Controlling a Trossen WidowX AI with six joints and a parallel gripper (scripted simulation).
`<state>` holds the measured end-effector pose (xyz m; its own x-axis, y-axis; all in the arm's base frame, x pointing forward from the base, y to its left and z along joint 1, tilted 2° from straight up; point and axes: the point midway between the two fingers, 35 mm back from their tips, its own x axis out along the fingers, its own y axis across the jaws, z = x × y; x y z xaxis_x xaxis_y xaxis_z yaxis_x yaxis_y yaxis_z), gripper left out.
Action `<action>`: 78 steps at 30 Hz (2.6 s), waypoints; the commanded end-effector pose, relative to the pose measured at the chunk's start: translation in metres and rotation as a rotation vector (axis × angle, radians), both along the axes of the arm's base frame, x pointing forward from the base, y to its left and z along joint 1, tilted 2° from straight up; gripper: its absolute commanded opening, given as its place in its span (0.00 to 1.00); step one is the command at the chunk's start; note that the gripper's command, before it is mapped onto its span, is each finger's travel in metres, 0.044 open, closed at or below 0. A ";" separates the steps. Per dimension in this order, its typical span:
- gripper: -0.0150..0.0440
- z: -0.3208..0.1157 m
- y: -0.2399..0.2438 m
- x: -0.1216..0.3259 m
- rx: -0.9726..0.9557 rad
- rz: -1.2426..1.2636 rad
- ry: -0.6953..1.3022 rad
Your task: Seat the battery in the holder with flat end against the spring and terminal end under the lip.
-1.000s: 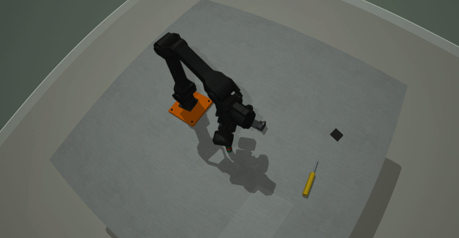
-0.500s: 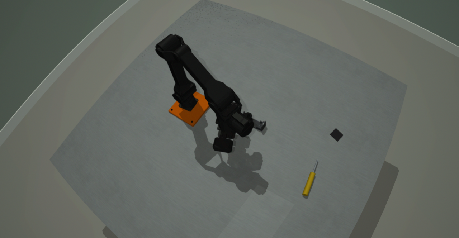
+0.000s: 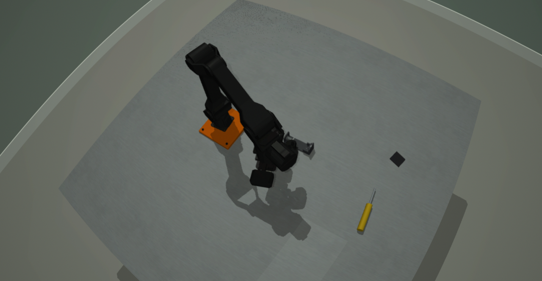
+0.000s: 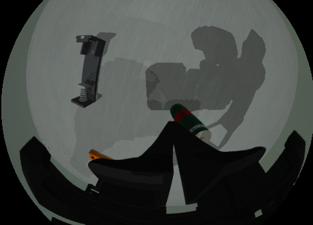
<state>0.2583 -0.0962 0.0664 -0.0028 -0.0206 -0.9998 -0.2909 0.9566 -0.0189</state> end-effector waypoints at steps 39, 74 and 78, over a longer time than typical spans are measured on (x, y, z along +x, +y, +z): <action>0.25 0.080 -0.031 0.009 -0.004 -0.002 -0.007; 0.65 0.014 -0.053 0.015 -0.006 -1.580 -0.045; 0.65 0.009 -0.053 0.015 -0.006 -1.580 -0.045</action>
